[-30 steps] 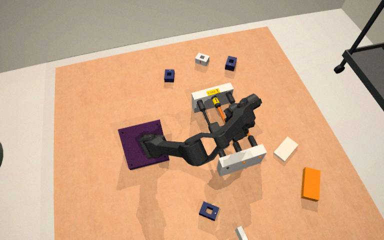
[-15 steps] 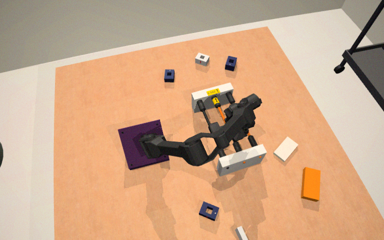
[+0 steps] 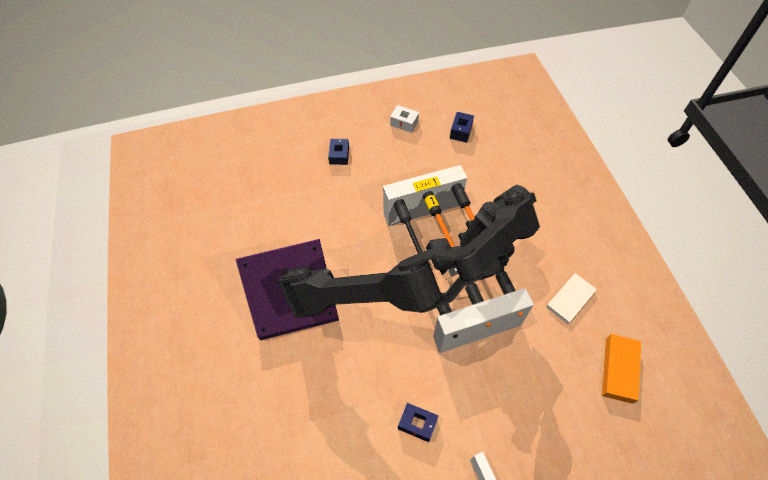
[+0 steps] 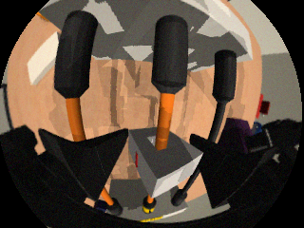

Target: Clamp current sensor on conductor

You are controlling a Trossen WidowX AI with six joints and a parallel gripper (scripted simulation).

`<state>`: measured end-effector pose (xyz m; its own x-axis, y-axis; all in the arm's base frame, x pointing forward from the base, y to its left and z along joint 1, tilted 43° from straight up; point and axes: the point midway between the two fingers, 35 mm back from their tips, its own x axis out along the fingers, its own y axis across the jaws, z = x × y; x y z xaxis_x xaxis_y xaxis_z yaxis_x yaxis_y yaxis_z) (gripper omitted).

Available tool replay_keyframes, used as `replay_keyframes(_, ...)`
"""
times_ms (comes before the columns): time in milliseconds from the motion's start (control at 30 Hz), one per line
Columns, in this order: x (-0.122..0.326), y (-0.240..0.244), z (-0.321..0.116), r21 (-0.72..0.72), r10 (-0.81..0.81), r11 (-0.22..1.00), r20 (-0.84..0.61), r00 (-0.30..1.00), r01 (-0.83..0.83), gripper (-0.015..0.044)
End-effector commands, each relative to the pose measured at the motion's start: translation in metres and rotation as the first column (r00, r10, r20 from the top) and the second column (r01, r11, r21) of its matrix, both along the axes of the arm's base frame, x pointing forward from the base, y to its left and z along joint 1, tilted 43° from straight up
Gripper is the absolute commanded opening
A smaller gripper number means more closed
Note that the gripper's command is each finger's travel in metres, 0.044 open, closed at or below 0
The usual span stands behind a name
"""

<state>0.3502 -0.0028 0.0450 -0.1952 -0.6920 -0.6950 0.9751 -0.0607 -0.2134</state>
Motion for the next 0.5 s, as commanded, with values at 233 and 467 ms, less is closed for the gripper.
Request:
replay_keyframes(233, 0.0022, 0.0014, 0.0024, 0.004, -0.008, 1.0, 0.008, 1.0, 0.008, 0.0)
replay_keyframes(467, 0.0044, 0.0016, 0.0024, 0.004, -0.008, 1.0, 0.008, 1.0, 0.008, 0.0)
